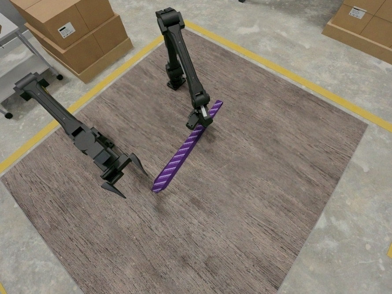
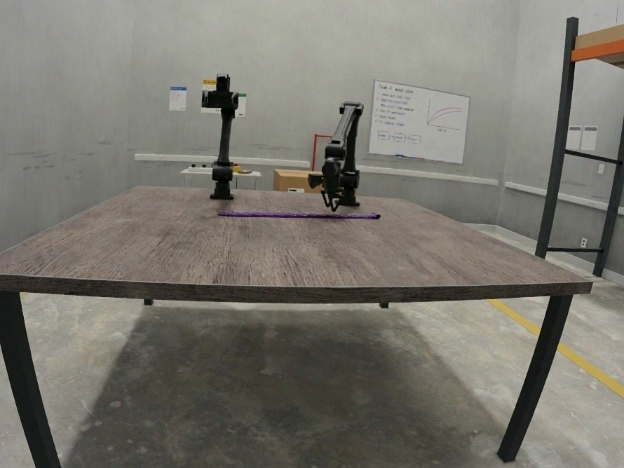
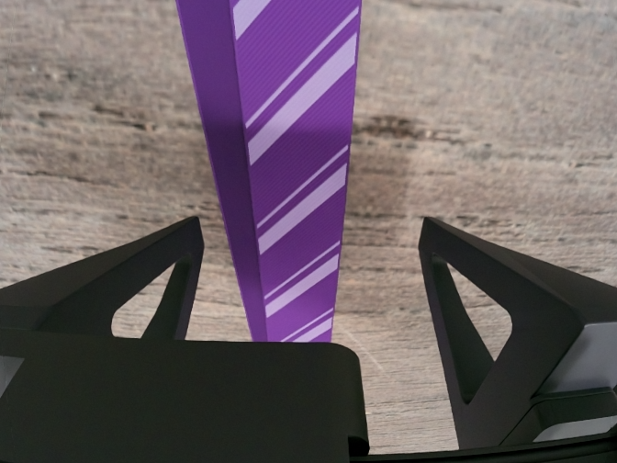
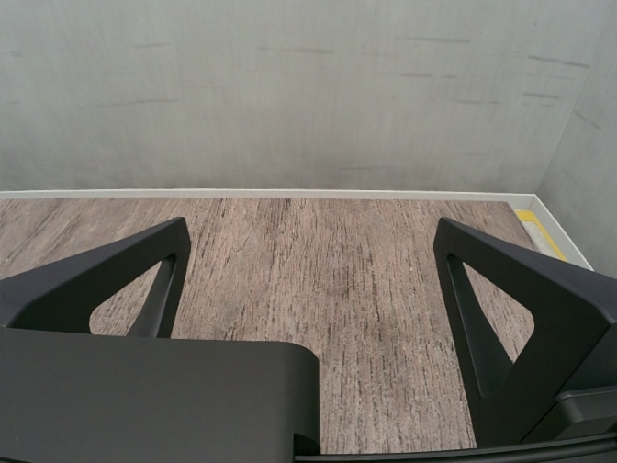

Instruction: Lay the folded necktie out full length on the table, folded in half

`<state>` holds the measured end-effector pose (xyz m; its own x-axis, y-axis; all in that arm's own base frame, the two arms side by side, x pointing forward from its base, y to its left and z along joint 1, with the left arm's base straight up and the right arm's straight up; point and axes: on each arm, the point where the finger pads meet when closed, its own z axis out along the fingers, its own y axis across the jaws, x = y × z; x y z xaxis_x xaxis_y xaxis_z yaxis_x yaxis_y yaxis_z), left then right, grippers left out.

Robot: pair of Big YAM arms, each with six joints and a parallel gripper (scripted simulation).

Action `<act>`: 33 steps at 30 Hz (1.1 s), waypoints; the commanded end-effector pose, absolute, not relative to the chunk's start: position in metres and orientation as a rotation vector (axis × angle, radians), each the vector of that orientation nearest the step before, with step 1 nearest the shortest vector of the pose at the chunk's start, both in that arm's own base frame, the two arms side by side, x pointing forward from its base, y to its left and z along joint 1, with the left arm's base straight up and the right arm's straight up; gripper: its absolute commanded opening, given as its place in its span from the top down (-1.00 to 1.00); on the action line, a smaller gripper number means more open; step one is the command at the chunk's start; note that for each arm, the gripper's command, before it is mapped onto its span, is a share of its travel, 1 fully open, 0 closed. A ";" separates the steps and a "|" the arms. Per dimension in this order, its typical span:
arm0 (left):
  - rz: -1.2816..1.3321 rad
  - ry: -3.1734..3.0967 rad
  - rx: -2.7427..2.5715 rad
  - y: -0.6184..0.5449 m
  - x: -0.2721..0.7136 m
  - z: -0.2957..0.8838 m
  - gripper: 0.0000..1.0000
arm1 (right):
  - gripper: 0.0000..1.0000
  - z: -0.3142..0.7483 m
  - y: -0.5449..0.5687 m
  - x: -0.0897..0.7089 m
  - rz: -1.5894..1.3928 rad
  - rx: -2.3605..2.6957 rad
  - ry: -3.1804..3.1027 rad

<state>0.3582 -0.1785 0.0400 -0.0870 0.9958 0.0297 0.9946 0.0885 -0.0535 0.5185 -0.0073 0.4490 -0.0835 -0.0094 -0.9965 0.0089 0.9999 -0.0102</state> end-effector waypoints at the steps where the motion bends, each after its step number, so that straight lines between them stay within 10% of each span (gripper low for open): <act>1: 0.000 -2.319 -2.120 -0.190 0.381 0.056 -0.75 | -1.00 0.481 0.000 0.521 0.001 0.000 1.591; 33: 0.000 -2.319 -2.120 -0.195 0.392 0.054 -0.75 | -1.00 0.481 0.000 0.521 0.001 0.000 1.591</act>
<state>0.3621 -0.1805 0.0362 -0.0868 0.9957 0.0333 0.9943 0.0887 -0.0595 0.5185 -0.0074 0.4490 -0.0835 -0.0094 -0.9965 0.0089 0.9999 -0.0102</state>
